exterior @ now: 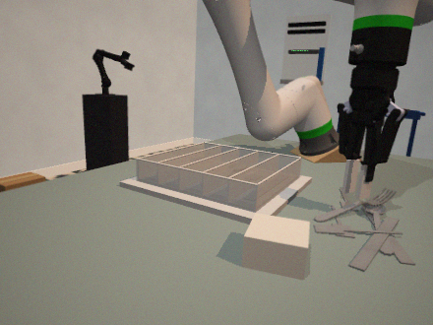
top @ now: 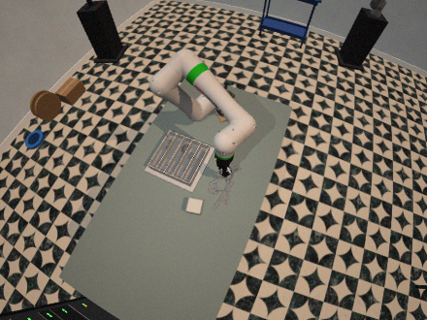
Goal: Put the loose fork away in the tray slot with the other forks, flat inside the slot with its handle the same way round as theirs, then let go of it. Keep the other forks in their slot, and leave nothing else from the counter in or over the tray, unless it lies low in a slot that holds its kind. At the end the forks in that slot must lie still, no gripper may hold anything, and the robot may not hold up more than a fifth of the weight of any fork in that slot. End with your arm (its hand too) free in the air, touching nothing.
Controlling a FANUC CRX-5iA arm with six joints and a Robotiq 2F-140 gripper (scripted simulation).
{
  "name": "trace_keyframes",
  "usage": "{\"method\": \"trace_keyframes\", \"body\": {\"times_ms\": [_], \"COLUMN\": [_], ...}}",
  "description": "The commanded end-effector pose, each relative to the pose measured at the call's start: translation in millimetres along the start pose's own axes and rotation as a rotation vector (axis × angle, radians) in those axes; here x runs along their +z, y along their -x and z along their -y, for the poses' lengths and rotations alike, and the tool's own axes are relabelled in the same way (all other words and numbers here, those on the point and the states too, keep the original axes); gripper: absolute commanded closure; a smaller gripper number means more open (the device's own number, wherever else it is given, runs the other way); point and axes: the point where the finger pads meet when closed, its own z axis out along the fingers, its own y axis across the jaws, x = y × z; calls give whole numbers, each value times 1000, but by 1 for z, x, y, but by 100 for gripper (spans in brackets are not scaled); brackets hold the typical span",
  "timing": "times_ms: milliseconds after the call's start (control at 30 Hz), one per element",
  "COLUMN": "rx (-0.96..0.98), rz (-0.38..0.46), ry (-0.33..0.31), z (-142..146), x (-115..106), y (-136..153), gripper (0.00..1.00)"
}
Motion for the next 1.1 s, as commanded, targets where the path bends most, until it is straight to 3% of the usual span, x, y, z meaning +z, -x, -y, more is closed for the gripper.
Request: {"method": "trace_keyframes", "body": {"times_ms": [0, 1067], "rx": [0, 0], "rz": [0, 0], "ry": [0, 0], "z": [0, 0], "x": [0, 28], "y": [0, 0], "gripper": [82, 82]}}
